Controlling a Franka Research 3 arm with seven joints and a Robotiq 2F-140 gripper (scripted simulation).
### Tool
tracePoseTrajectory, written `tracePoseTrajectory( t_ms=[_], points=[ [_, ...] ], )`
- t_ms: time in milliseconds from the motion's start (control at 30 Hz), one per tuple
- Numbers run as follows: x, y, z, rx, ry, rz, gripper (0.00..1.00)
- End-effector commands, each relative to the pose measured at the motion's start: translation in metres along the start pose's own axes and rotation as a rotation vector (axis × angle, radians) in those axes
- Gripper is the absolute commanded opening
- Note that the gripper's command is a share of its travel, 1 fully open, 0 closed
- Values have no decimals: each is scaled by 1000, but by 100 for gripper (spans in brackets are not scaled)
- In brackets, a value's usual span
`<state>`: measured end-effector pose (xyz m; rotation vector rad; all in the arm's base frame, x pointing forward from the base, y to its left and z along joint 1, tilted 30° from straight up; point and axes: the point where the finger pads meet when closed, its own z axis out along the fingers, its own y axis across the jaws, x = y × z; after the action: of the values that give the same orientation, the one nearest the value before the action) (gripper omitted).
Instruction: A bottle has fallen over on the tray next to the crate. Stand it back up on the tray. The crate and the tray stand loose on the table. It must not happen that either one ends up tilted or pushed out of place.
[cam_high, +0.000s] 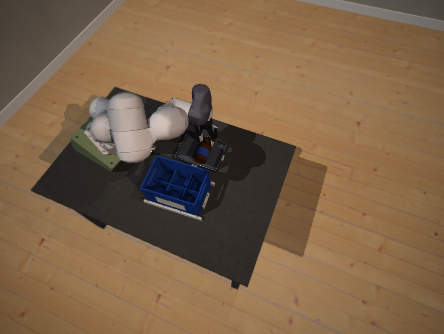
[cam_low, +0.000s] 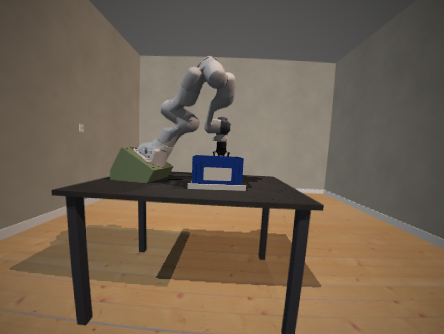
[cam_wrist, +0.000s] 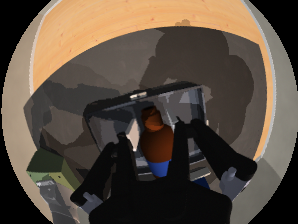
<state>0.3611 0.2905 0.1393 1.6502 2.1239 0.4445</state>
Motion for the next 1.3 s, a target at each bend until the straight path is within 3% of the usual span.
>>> tracePoseTrajectory(
  t_ms=[0,1067,1100,1267],
  points=[
    [1,1,0,-2,3,8,38],
    [1,1,0,-2,3,8,38],
    [1,1,0,-2,3,8,0],
    [1,1,0,-2,3,8,0]
  ],
)
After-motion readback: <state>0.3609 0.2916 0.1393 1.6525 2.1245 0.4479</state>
